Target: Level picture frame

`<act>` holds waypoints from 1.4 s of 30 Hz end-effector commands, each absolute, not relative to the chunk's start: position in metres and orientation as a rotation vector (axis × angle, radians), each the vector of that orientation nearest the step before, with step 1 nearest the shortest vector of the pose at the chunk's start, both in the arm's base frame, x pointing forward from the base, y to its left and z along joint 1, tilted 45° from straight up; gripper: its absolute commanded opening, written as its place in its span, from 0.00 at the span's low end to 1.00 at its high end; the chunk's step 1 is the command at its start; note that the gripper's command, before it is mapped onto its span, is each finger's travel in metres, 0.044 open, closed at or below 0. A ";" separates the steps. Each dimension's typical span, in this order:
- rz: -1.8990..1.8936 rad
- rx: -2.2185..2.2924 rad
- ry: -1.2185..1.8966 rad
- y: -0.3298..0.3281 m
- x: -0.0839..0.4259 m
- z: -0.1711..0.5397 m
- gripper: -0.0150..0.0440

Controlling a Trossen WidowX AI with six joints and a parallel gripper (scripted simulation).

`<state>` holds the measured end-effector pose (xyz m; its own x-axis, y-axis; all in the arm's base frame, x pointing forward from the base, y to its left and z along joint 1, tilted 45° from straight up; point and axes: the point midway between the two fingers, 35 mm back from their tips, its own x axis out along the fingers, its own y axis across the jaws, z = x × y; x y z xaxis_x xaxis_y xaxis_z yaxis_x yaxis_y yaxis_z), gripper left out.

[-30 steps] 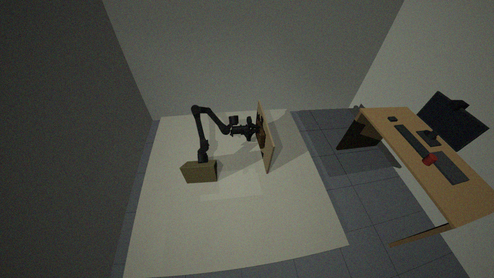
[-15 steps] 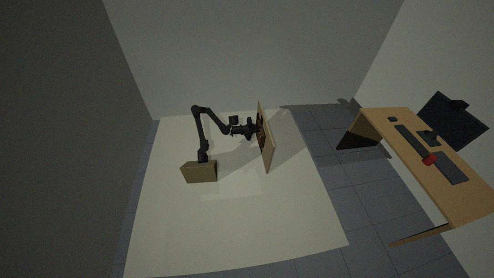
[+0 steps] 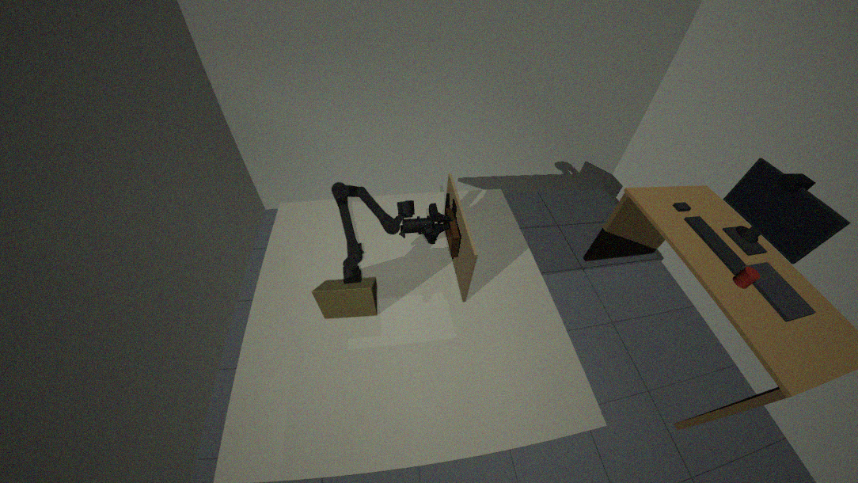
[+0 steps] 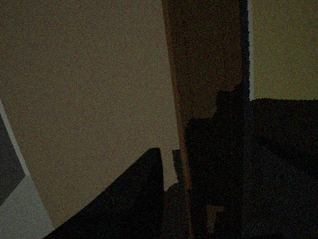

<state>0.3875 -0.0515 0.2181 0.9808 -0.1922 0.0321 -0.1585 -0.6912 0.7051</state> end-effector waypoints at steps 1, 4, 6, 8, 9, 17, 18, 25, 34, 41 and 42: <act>-0.057 2.341 -0.242 -0.051 0.387 0.218 0.69; -0.057 2.341 -0.242 -0.051 0.387 0.218 0.69; -0.058 2.334 -0.242 -0.050 0.382 0.219 0.69; -0.061 2.313 -0.243 -0.045 0.366 0.222 0.69; -0.062 2.302 -0.243 -0.042 0.358 0.223 0.69; -0.075 2.213 -0.244 -0.029 0.295 0.213 0.69; -0.075 2.208 -0.244 -0.028 0.292 0.212 0.69; -0.070 2.219 -0.245 -0.032 0.280 0.228 0.69; -0.078 2.209 -0.242 -0.034 0.225 0.244 0.69; -0.079 2.211 -0.244 -0.034 0.208 0.243 0.69; -0.080 2.208 -0.242 -0.034 0.205 0.243 0.69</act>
<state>0.2070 -0.0342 0.2445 0.9784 -0.2034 0.0365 -0.1521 -0.5895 0.7933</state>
